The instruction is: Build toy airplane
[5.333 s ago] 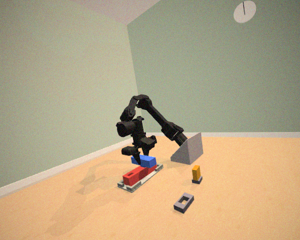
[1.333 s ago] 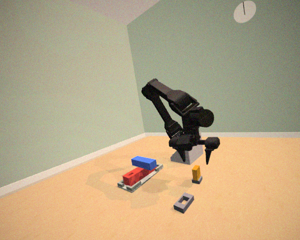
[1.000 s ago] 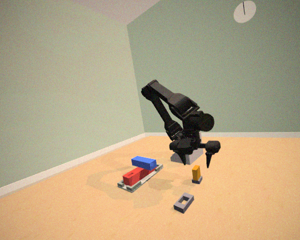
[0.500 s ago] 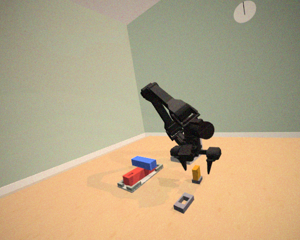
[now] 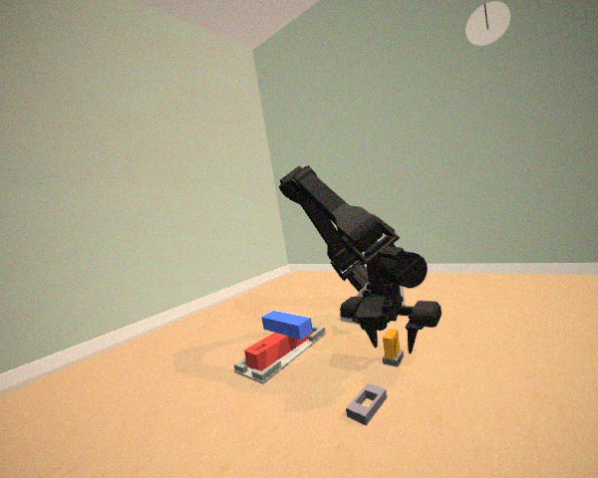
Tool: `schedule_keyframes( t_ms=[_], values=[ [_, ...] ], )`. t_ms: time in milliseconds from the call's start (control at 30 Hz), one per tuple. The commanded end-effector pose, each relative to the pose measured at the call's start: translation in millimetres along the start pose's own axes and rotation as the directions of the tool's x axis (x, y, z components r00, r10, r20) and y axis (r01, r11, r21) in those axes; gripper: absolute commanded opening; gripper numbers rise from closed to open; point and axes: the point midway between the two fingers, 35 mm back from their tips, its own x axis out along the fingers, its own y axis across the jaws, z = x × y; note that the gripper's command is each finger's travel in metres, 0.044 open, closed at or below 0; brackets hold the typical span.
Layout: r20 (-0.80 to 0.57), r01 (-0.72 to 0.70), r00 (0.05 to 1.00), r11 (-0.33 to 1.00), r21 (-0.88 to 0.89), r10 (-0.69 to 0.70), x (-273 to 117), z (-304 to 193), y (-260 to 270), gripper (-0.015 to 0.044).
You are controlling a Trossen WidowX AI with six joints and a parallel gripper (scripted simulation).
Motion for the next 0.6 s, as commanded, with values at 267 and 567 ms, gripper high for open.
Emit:
schedule_keyframes(
  t_ms=[267,567],
  values=[
    [0.005,0.003,1.0,1.0,-0.005,-0.003,0.8,0.7,-0.4,0.004],
    [0.018,-0.006,1.0,1.0,0.004,0.006,-2.1,3.6,1.5,0.0]
  ],
)
